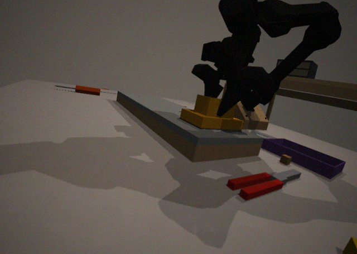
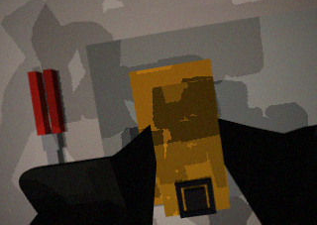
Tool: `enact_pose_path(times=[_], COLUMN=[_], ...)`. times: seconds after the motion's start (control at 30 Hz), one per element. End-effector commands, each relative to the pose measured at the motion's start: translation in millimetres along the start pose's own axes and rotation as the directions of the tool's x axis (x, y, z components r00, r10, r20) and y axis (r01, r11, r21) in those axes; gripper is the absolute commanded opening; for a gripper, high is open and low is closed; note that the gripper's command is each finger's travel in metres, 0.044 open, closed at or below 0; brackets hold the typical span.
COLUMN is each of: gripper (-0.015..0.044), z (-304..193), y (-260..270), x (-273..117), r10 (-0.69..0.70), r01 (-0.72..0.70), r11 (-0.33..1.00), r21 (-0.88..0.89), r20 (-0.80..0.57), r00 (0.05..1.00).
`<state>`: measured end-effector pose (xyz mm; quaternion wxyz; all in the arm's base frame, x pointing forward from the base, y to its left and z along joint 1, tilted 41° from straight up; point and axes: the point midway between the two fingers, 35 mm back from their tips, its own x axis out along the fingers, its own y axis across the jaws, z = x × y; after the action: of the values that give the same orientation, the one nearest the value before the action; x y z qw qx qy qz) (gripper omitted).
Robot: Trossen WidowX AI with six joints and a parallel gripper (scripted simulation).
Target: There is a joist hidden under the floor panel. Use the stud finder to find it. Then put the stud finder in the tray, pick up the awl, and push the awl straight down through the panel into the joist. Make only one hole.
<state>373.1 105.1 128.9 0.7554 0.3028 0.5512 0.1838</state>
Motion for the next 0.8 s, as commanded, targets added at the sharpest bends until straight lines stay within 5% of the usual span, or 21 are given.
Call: enact_pose_path(times=[0.0,0.77], gripper=[0.0,0.0], z=[0,-1], y=[-15,-81], x=[0,0], r10=[-0.003,-0.006], r01=[0.003,0.006], r11=[1.0,1.0], r21=[0.003,0.003], r20=[-0.001,-0.002], r00=[1.0,1.0])
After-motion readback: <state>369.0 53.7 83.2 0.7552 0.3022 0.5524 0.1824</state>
